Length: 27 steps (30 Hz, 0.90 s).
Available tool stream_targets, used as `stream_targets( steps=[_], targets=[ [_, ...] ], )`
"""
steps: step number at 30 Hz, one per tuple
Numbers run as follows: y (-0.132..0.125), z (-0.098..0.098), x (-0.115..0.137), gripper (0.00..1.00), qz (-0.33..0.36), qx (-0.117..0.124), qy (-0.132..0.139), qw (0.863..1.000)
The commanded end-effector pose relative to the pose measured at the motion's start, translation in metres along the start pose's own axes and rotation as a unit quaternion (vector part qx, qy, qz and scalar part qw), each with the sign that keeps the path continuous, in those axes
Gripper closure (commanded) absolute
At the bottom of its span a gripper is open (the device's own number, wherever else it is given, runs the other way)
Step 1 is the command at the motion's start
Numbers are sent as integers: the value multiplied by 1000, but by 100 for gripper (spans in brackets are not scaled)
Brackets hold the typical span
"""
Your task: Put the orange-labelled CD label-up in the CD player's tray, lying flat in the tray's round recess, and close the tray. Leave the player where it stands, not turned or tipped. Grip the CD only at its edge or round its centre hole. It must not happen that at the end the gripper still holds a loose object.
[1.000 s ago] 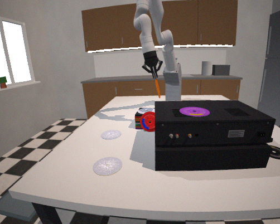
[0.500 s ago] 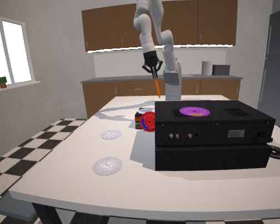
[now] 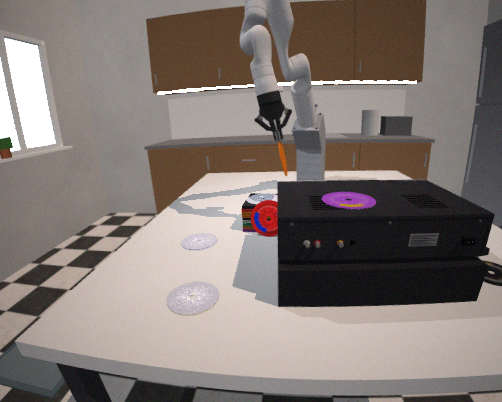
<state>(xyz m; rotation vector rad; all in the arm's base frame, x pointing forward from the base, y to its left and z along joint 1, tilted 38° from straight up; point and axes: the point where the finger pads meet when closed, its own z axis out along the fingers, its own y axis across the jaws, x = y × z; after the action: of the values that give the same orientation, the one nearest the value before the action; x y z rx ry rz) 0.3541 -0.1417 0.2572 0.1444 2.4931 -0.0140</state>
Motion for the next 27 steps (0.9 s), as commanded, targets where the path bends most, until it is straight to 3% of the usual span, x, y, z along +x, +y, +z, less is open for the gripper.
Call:
stream_targets(
  steps=[1,27],
  targets=[
    [0,0,0,89,1,0,-1,1000],
    [7,1,-1,89,36,0,-8,999]
  ],
)
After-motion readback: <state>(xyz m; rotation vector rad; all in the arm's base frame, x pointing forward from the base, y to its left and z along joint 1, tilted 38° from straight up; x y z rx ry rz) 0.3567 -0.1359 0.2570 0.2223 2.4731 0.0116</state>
